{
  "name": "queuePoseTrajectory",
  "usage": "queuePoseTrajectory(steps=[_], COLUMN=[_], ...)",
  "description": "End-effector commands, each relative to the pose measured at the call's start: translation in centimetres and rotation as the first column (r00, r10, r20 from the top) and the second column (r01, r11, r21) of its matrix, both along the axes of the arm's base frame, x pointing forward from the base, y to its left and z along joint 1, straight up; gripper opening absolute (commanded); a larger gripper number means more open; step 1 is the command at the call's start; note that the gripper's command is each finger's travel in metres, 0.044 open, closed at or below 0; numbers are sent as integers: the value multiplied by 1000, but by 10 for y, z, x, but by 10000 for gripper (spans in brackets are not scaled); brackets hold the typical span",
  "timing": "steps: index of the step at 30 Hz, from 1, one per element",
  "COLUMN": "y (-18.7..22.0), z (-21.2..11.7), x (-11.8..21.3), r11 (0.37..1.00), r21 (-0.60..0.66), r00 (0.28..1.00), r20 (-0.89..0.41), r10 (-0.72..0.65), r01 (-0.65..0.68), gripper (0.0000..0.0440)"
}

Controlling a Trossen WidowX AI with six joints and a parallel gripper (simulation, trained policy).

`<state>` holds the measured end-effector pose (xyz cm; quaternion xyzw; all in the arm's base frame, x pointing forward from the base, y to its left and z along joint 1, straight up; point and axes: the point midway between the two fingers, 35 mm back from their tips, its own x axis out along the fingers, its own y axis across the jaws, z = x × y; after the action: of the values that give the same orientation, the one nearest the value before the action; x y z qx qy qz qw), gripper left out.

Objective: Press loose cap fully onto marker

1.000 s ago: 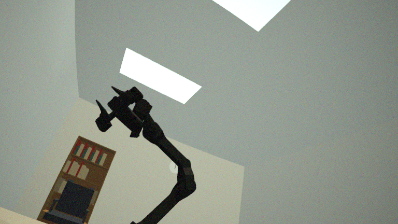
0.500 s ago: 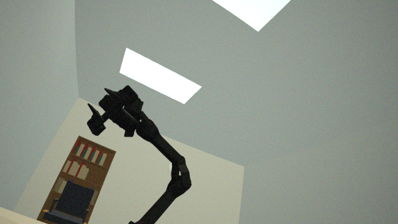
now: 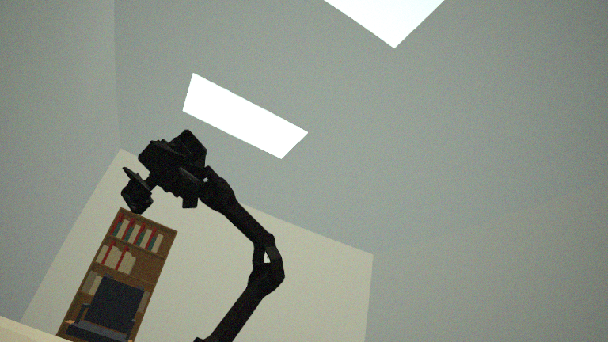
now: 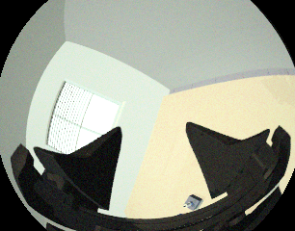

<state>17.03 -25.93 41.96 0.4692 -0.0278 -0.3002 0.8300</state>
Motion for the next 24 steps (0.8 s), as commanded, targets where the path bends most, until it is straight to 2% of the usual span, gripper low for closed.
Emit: queuePoseTrajectory(steps=[1,24], y=[0,11], z=[-9,-63], x=[9,65], r11=[1000,971], r21=[17,144], r00=[999,961], r20=[-28,-174], r10=[26,213], r01=[-26,-190], gripper=[308,310])
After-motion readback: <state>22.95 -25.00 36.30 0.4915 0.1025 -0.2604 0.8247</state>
